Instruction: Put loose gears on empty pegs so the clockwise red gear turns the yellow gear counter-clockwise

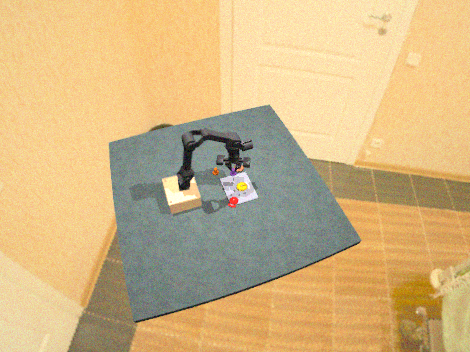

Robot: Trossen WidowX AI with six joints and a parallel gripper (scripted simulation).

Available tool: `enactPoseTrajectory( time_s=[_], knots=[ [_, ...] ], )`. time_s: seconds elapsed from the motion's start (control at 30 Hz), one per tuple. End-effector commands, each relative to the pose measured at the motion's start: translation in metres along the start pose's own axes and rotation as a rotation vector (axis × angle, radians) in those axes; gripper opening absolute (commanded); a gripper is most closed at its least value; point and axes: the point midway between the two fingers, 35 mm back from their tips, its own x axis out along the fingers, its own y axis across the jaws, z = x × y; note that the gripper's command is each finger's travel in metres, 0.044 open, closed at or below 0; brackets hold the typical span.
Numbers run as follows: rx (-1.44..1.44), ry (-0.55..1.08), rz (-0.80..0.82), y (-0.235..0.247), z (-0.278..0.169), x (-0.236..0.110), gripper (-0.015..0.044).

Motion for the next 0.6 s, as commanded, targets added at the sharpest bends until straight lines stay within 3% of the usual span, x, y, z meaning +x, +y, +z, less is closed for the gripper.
enactPoseTrajectory(
  time_s=[0.0, 0.57],
  knots=[
    [-0.001, -0.002, 0.001, 0.000, -0.009, 0.004, 0.0000],
    [-0.001, 0.003, -0.001, -0.005, -0.046, 0.019, 0.0000]
  ],
)
